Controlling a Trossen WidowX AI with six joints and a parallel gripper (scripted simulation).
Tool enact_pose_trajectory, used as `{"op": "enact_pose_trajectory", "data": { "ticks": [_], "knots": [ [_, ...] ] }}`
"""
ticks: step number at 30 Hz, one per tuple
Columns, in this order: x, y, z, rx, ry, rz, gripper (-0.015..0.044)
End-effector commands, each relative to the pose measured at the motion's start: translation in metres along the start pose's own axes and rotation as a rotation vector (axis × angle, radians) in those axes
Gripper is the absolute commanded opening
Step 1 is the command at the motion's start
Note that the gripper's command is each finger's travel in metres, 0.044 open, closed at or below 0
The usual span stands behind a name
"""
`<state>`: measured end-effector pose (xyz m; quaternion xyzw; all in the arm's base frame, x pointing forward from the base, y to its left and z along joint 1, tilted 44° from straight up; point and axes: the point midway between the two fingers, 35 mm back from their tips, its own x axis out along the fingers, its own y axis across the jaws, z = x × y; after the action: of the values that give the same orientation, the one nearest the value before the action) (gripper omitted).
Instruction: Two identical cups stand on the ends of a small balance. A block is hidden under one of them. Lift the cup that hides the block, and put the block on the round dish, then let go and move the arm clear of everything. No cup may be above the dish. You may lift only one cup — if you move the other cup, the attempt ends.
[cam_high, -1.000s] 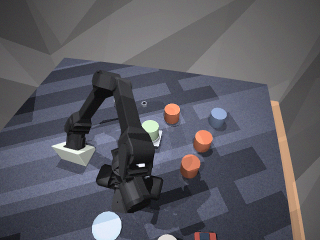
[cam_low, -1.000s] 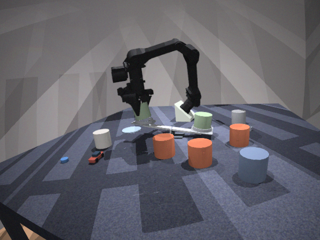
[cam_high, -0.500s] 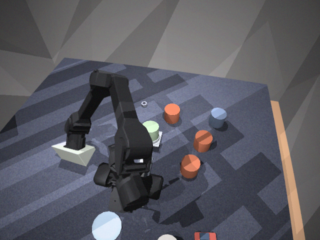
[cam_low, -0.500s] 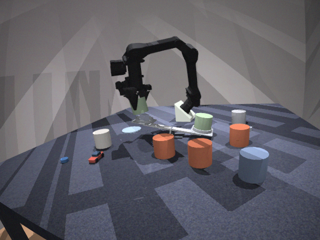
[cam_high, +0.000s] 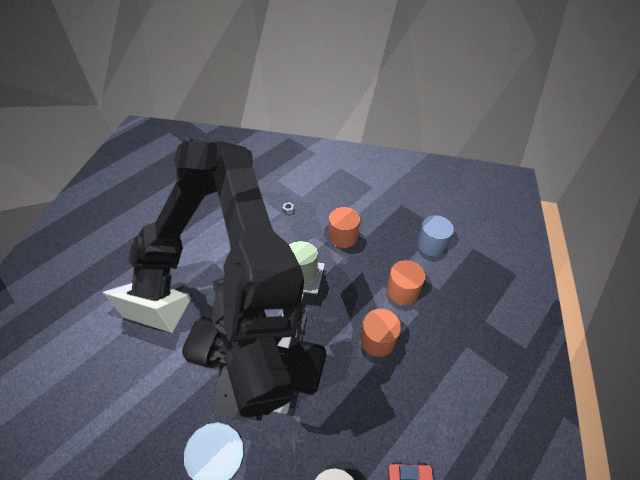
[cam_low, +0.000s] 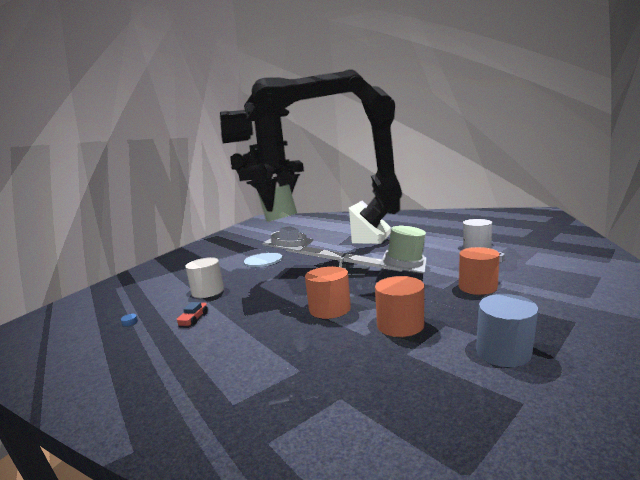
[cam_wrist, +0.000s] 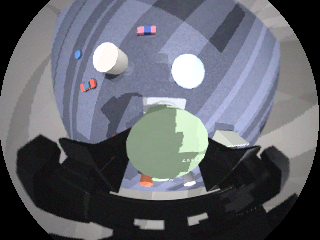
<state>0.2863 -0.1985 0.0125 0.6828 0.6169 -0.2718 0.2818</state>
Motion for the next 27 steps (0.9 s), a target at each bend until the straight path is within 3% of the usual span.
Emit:
{"op": "enact_pose_trajectory", "data": {
  "ticks": [1,16,27],
  "knots": [
    [-0.008,-0.001,0.001,-0.002,-0.006,0.004,0.0],
    [-0.027,-0.004,-0.001,0.009,-0.004,0.006,0.0],
    [-0.021,-0.003,-0.002,0.011,0.002,0.003,0.0]
  ]
}}
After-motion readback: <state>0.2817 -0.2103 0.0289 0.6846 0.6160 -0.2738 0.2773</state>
